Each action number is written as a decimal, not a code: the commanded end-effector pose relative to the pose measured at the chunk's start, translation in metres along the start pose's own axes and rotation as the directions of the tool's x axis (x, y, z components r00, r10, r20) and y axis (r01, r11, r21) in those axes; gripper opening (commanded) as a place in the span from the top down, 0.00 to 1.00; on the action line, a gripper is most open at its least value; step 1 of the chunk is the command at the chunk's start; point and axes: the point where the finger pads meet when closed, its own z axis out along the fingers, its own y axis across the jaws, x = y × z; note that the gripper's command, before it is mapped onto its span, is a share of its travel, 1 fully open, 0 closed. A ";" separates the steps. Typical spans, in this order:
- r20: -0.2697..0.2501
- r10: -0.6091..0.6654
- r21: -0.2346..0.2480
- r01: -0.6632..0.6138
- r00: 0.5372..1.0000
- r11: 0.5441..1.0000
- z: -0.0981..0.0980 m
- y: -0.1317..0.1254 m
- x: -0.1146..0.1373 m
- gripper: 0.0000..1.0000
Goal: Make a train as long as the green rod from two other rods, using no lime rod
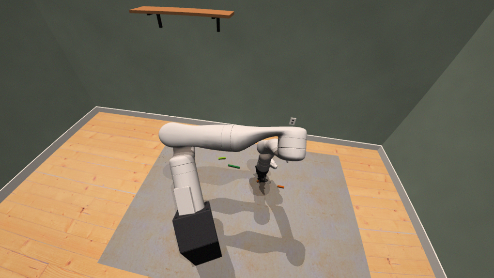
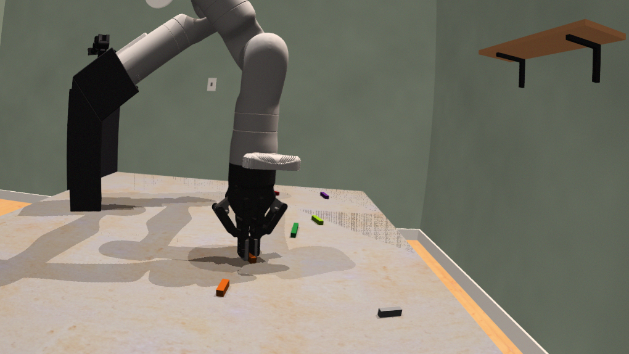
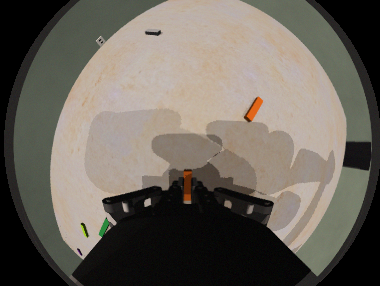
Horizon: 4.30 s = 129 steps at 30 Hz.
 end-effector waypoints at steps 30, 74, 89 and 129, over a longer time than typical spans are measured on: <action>-0.001 0.000 0.000 0.000 1.000 1.000 -0.075 0.000 0.001 0.95; -0.002 0.577 0.002 -0.577 0.817 0.817 -0.102 0.066 0.070 0.95; -0.001 0.577 0.001 -0.577 0.816 0.816 -0.080 0.066 0.070 0.95; -0.001 0.577 0.001 -0.577 0.816 0.816 -0.013 0.066 0.071 0.95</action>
